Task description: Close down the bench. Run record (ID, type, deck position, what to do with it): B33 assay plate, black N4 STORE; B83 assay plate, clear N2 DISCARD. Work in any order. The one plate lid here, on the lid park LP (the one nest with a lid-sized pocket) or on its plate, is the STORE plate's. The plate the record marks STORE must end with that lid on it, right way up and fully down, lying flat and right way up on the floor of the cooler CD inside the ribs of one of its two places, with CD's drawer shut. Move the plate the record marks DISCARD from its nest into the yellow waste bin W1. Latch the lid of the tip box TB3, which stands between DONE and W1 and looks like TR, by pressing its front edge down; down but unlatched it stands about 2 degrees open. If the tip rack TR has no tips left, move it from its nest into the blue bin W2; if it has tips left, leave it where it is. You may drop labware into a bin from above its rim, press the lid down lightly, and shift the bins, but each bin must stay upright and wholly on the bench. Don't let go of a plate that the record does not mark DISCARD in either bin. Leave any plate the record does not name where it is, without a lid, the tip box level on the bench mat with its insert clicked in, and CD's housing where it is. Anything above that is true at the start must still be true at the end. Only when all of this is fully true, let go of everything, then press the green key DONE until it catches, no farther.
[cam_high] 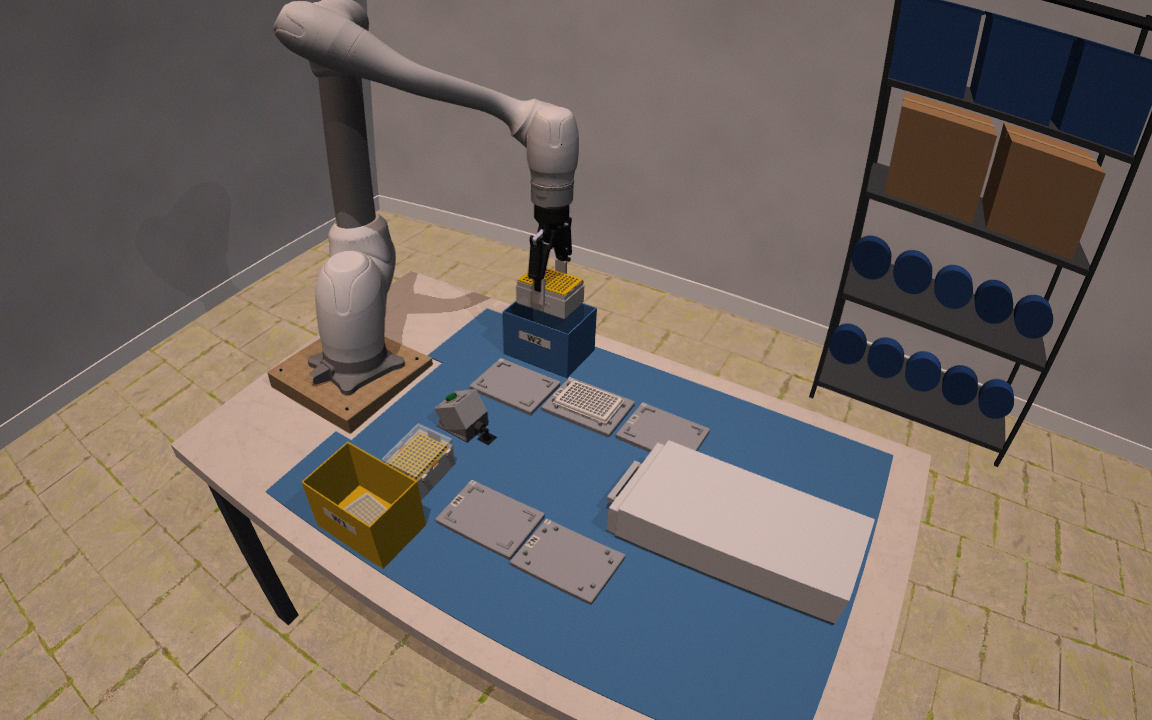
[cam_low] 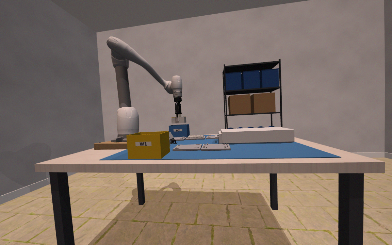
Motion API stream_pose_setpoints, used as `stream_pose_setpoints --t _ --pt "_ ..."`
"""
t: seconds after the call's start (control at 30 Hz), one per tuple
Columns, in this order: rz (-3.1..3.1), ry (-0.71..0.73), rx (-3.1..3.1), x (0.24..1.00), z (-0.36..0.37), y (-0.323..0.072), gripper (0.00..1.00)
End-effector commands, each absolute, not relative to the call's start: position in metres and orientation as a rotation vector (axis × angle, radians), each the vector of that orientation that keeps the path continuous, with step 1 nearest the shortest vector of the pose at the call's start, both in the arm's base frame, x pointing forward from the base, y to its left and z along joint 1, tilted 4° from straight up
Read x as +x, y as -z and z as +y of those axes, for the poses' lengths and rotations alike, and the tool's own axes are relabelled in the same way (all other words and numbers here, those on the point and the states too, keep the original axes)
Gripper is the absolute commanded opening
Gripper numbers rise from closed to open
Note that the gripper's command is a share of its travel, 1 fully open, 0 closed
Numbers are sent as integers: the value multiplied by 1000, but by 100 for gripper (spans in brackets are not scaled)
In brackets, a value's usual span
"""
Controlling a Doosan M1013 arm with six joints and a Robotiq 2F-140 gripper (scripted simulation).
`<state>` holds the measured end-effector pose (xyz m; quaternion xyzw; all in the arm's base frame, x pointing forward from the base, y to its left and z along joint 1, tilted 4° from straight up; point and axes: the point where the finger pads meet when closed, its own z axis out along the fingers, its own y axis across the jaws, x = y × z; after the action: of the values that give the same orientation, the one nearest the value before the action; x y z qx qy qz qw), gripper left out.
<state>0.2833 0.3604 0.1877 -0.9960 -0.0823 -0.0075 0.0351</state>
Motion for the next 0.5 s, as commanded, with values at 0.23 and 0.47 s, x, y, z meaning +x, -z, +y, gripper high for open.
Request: stream_pose_setpoints --t 0.23,0.47 --pt "-253 23 -3061 283 360 -188 0" --pt "-253 23 -3061 283 360 -188 66"
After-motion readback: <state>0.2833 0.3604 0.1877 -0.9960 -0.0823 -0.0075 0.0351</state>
